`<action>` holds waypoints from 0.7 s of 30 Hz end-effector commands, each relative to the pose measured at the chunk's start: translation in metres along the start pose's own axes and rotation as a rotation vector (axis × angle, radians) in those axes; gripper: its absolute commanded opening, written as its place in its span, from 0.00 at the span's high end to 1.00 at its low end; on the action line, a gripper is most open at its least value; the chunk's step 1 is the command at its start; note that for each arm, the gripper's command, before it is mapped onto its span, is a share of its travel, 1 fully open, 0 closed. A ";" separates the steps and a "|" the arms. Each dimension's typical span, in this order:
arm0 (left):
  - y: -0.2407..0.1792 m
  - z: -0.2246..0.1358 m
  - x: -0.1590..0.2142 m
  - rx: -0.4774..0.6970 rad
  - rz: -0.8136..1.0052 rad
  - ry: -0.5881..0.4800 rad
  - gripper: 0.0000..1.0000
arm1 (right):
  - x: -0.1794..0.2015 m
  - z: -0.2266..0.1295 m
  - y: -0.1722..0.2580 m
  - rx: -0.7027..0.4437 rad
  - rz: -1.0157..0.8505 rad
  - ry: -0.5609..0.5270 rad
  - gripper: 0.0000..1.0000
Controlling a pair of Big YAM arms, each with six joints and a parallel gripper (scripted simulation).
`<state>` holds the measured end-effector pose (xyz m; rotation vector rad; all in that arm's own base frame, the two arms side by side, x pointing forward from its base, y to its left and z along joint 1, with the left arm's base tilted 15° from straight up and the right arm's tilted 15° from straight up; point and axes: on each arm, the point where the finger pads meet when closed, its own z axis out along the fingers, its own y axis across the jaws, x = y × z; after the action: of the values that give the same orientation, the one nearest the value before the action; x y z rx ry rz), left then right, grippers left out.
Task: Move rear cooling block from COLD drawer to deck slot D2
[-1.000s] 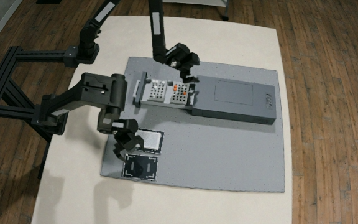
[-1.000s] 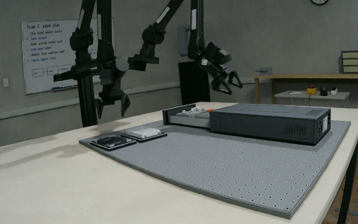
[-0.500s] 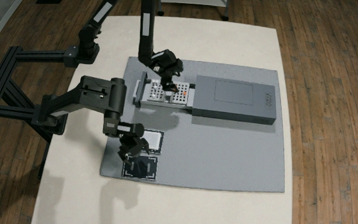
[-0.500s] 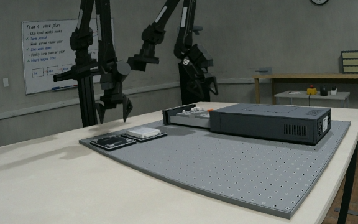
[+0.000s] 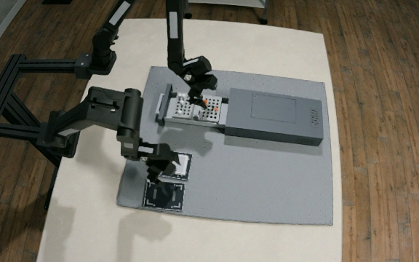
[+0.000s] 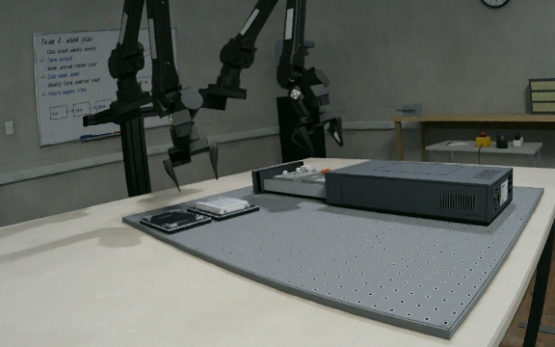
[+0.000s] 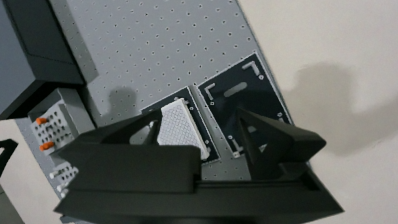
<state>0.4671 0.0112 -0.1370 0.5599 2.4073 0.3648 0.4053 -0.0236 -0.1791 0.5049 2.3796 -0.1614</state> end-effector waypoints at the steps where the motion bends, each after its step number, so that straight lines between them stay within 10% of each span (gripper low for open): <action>1: 0.013 0.001 -0.017 0.048 0.287 0.018 0.00 | -0.022 -0.008 0.029 -0.138 -0.142 -0.040 0.00; 21: -0.010 0.015 -0.002 0.258 0.971 0.169 0.00 | -0.030 -0.031 0.084 -0.474 -0.434 -0.088 0.00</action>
<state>0.4620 0.0130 -0.1525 1.5006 2.3441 0.4702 0.4264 0.0419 -0.1598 -0.0575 2.3923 0.1570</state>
